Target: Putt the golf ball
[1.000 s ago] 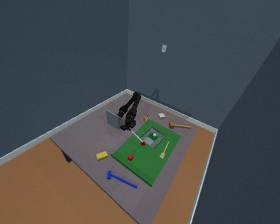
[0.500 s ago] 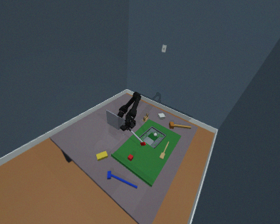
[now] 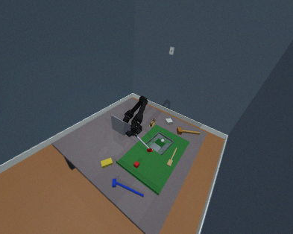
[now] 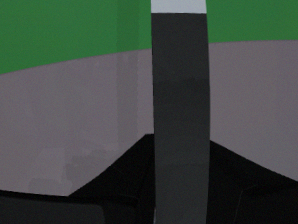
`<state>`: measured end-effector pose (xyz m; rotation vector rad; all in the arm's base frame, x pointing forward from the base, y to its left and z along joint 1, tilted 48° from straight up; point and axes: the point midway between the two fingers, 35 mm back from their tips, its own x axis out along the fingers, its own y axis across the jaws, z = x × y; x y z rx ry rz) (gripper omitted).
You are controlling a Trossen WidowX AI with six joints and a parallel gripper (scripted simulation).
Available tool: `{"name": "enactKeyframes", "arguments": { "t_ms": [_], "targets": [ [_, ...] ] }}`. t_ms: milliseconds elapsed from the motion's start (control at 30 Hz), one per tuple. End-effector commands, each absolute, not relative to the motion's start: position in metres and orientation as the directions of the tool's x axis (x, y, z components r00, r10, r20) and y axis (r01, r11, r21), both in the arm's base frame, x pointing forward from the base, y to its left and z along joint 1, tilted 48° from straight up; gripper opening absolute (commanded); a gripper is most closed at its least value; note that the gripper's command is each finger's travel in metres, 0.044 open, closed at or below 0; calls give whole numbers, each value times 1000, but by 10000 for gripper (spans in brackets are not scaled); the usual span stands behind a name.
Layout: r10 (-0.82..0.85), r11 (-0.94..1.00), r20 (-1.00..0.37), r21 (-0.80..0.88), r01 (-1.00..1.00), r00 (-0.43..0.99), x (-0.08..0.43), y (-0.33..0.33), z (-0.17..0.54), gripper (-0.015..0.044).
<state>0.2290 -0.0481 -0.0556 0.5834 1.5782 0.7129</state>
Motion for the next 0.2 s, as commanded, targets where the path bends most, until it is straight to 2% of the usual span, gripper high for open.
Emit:
{"name": "enactKeyframes", "arguments": {
  "t_ms": [0,167],
  "targets": [
    [723,683,-680,730,-30,-122,230,-48,-56,0],
    [723,683,-680,730,-30,-122,230,-48,-56,0]
  ]
}}
